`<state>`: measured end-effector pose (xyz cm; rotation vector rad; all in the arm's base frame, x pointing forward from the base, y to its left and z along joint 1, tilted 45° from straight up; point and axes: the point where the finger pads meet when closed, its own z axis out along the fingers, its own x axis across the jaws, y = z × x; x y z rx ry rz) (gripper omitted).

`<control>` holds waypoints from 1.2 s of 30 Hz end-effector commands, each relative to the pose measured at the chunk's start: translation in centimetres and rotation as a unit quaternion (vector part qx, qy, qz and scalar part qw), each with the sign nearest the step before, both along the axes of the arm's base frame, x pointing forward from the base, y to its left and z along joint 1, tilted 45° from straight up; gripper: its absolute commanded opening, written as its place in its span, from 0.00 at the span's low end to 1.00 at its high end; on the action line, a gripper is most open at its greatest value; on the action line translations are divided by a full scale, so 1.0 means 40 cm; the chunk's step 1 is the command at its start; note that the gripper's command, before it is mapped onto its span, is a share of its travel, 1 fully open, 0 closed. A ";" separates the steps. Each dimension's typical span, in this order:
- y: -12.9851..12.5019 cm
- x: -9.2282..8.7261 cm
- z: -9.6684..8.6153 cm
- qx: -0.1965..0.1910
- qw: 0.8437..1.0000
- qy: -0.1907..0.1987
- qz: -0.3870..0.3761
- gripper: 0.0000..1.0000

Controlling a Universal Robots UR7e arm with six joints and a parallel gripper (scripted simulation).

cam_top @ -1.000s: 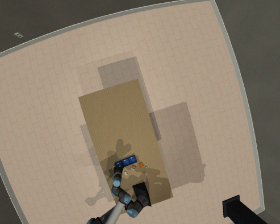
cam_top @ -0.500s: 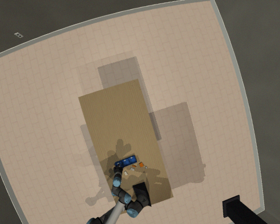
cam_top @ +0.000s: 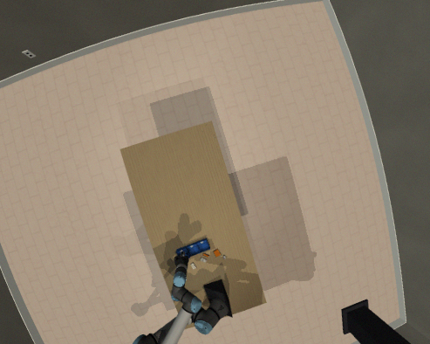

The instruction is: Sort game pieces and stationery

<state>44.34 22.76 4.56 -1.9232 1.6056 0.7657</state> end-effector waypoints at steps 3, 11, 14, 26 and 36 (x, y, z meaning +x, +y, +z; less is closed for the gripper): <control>-0.001 0.001 0.001 0.000 1.000 -0.001 0.000 0.31; -0.001 0.001 0.001 0.000 1.000 -0.001 0.000 0.31; -0.005 0.002 0.005 0.000 1.000 -0.001 0.000 0.31; -0.029 0.005 0.029 0.000 1.000 -0.001 0.000 0.31; -0.052 0.008 0.052 0.000 1.000 -0.001 0.000 0.31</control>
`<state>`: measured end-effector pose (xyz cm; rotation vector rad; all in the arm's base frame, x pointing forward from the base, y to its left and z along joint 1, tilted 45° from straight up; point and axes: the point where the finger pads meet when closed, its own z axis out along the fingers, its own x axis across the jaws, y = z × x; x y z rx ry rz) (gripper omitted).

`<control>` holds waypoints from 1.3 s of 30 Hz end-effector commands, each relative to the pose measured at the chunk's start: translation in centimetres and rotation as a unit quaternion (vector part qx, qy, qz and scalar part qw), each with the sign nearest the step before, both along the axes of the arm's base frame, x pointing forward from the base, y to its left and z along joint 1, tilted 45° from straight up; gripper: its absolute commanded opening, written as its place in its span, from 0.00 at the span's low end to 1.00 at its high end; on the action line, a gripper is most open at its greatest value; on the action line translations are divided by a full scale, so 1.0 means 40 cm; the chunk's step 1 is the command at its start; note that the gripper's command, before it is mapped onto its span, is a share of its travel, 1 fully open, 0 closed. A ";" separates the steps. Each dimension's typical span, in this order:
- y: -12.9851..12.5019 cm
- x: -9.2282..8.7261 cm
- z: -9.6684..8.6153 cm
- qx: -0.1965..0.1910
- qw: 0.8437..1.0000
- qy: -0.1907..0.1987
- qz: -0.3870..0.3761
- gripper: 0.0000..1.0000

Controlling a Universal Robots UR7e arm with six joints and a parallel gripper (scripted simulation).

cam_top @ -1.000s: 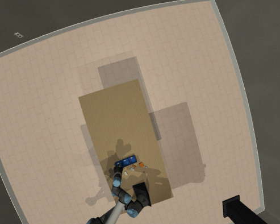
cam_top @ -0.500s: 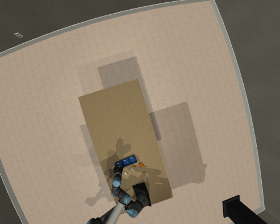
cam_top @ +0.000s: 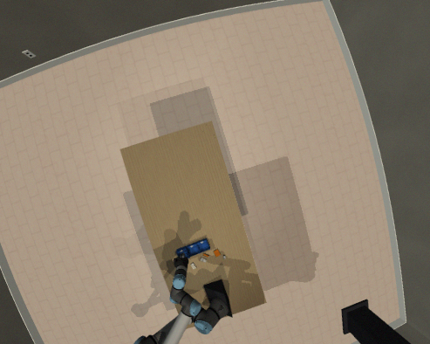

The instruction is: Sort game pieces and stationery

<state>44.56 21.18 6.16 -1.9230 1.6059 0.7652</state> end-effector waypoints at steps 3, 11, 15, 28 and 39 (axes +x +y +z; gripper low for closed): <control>-0.021 0.004 0.021 0.000 1.000 0.000 0.000 0.31; -0.063 0.009 0.063 0.000 1.000 0.000 0.000 0.31; -0.065 0.010 0.066 0.000 1.000 0.000 0.000 0.31; -0.153 0.021 0.154 0.000 1.000 0.000 0.000 0.31; -0.278 0.038 0.280 0.000 1.000 0.000 0.000 0.31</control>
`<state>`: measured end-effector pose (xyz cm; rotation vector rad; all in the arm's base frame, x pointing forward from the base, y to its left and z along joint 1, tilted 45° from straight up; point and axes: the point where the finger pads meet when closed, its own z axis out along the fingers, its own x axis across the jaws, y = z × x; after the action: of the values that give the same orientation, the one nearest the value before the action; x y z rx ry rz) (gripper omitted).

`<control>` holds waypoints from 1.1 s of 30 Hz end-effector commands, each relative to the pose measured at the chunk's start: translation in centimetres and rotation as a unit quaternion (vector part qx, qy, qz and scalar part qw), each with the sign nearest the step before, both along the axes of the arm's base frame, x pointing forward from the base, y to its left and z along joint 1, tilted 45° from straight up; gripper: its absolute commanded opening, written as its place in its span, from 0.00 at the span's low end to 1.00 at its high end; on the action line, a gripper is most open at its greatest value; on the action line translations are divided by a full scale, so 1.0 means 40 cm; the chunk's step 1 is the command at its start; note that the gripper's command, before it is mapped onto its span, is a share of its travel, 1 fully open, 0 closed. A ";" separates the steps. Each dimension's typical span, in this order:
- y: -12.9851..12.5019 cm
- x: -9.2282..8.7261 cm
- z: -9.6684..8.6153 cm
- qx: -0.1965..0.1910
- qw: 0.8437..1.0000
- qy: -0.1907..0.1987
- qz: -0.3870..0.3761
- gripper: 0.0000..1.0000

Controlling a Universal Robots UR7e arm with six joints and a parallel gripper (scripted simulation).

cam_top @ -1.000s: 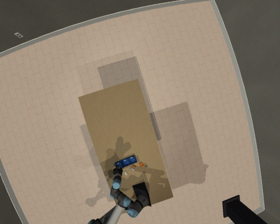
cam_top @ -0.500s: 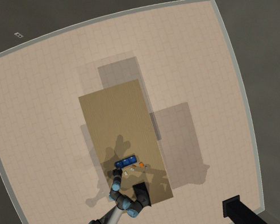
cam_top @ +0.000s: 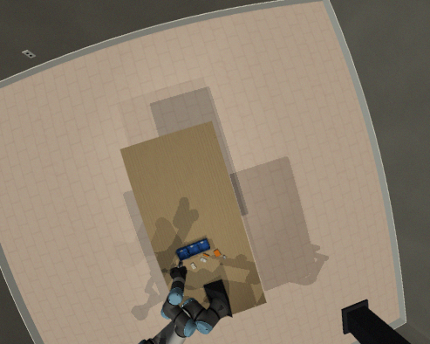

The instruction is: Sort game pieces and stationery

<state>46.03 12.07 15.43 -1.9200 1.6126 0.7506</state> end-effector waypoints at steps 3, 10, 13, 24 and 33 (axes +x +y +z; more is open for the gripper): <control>-0.058 0.003 0.057 0.003 1.000 0.003 0.004 0.31; -0.058 0.003 0.057 0.003 1.000 0.003 0.004 0.31; -0.058 0.003 0.057 0.003 1.000 0.003 0.004 0.31; -0.122 -0.060 -0.084 -0.009 0.991 0.095 -0.089 0.62; -0.184 -0.122 -0.221 -0.009 0.991 0.095 -0.089 0.62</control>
<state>42.20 6.21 9.58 -1.7406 1.8699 0.8705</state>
